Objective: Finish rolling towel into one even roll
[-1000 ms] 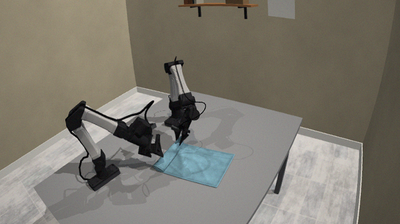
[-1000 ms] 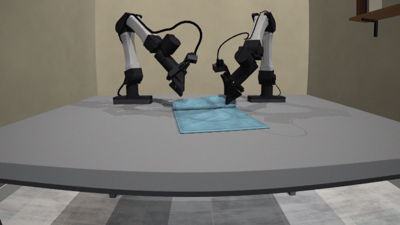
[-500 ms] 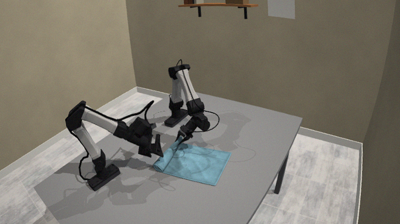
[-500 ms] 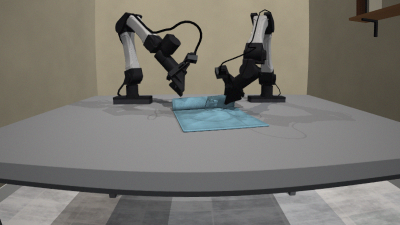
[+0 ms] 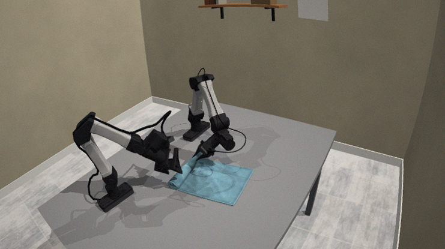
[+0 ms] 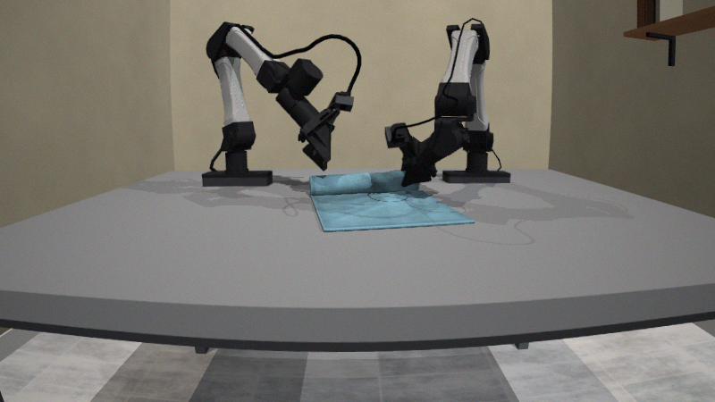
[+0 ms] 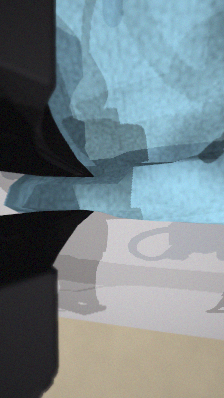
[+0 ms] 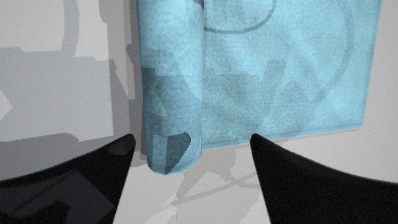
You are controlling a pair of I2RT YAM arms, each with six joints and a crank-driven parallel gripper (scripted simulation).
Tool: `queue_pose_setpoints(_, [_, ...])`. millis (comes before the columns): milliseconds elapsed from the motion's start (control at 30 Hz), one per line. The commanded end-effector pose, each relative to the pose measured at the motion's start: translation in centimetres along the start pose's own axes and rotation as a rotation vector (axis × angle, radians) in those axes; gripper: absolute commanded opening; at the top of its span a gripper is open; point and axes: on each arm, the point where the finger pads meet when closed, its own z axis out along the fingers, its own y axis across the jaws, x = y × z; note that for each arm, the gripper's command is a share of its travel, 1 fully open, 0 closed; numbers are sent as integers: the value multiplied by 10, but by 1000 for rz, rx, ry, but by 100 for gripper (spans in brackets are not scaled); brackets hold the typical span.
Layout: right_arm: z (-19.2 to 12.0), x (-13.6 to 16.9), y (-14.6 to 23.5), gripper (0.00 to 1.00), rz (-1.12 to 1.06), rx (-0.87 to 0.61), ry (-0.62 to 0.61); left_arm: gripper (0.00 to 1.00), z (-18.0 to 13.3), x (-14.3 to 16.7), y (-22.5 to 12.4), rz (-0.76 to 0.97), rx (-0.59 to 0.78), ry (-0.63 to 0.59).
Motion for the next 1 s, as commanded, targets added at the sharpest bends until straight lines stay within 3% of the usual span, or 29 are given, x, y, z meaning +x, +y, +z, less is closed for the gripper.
queue_pose_setpoints(0, [-4,-8,-9,98,-10,0,-15,23,4,5,8,5,-2,16])
queue_pose_setpoints(667, [39,26,16,98,-9,1,-15,23,4,6,8,5,-2,16])
queue_pose_setpoints(967, [44,16,6,98,-9,1,-15,23,4,6,8,5,-2,16])
